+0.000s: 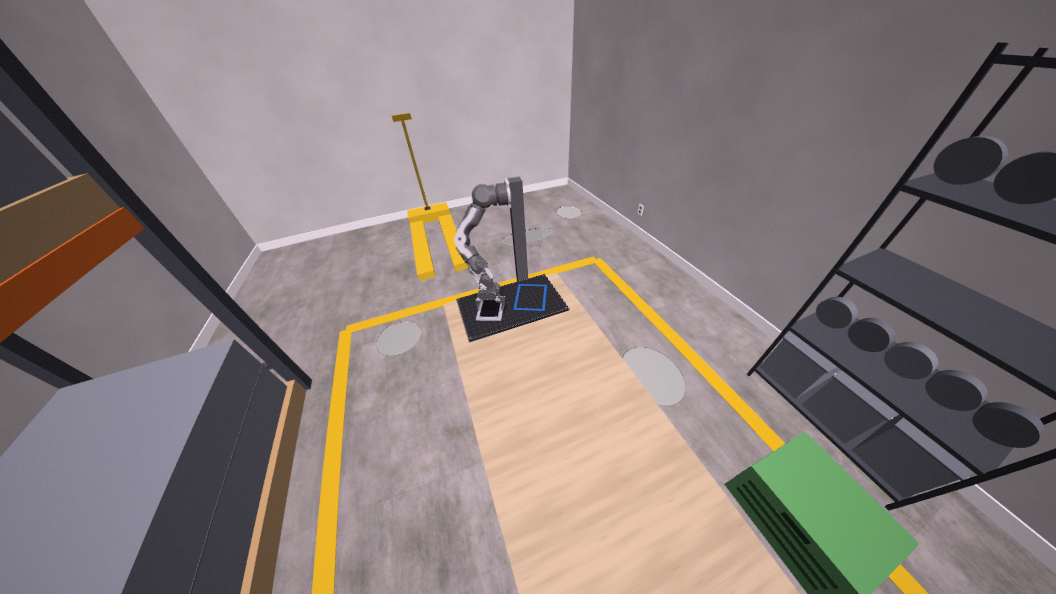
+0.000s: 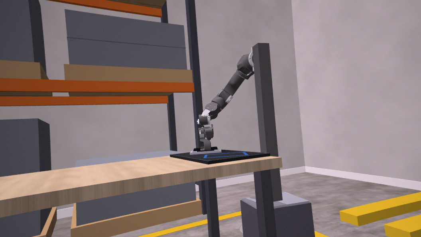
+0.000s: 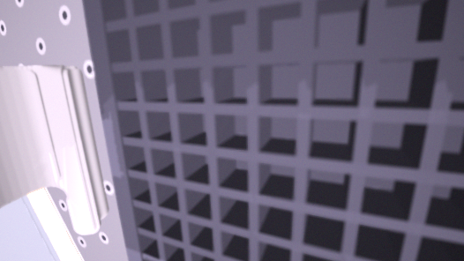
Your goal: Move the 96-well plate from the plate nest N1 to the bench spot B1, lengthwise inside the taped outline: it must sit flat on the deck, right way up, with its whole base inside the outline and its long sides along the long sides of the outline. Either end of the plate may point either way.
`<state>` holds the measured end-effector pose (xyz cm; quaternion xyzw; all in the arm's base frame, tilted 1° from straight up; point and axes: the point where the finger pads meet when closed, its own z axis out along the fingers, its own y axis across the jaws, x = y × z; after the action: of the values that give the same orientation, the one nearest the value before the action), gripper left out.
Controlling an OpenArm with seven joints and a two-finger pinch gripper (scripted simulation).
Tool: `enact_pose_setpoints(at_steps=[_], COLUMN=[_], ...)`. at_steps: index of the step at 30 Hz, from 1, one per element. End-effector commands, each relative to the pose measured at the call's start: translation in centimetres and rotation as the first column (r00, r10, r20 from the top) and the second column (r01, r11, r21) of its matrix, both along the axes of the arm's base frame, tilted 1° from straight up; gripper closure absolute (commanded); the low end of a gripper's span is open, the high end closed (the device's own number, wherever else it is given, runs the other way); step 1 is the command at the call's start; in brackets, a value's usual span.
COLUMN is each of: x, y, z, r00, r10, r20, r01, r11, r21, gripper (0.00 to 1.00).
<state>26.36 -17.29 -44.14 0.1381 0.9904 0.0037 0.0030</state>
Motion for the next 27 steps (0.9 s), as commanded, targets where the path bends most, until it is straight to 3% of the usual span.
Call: enact_pose_setpoints(at_steps=[1,15,20,27], x=[0.31,0.49,-0.07,-0.07], y=[-0.07,-0.17,-0.18,-0.18], z=[0.28,0.47,0.2,0.2], r00=[1.0,1.0,1.0,1.0], r10=[-0.002,-0.004,-0.002,-0.002], r20=[0.006,0.008,0.002,0.002], r01=[0.002,0.004,0.002,0.002], r11=[1.0,1.0,1.0,1.0], r21=[0.002,0.0,-0.005,-0.005], gripper=[0.23,0.23,0.23,0.23])
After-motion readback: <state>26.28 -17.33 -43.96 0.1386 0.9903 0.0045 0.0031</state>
